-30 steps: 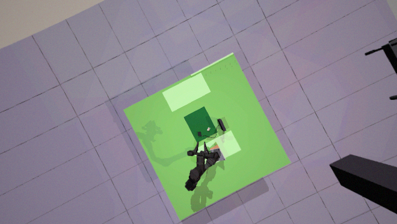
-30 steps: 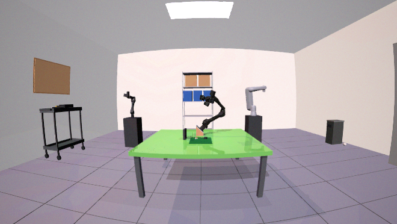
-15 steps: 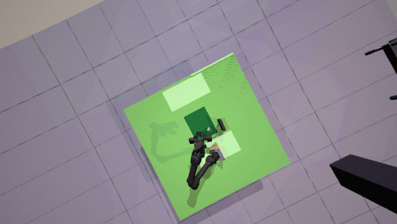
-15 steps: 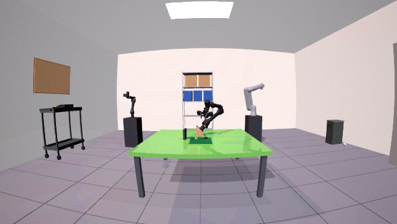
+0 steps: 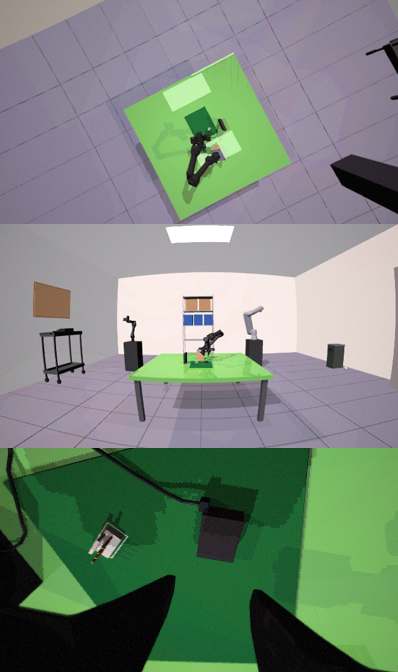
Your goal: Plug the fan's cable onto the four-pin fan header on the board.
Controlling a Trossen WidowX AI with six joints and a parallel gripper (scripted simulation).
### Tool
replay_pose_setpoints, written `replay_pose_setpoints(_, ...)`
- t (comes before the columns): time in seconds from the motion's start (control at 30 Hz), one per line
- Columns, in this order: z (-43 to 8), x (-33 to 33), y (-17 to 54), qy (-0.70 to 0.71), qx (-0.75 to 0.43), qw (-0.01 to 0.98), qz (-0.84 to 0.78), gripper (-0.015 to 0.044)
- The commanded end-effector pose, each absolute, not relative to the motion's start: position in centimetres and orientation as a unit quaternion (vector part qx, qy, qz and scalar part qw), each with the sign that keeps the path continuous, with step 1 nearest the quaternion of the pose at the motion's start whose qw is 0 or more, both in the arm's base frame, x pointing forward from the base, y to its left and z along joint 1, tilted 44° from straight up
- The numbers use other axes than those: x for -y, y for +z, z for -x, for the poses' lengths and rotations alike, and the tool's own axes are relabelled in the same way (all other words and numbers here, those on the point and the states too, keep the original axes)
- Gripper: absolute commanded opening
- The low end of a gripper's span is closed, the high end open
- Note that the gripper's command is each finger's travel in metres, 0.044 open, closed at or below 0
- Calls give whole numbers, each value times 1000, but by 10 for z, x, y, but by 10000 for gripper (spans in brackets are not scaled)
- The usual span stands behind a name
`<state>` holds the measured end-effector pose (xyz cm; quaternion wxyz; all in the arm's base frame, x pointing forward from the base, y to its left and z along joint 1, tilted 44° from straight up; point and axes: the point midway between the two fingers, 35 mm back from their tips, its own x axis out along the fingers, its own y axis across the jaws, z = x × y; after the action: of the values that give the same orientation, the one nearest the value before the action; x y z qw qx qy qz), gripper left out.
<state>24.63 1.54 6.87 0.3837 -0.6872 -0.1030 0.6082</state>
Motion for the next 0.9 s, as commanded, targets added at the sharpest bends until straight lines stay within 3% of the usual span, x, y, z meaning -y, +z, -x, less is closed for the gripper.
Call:
replay_pose_setpoints(0.0,-244,-31,55,613,106,386,681,210)
replay_pose_setpoints(0.87,-244,-61,24,613,107,386,681,210)
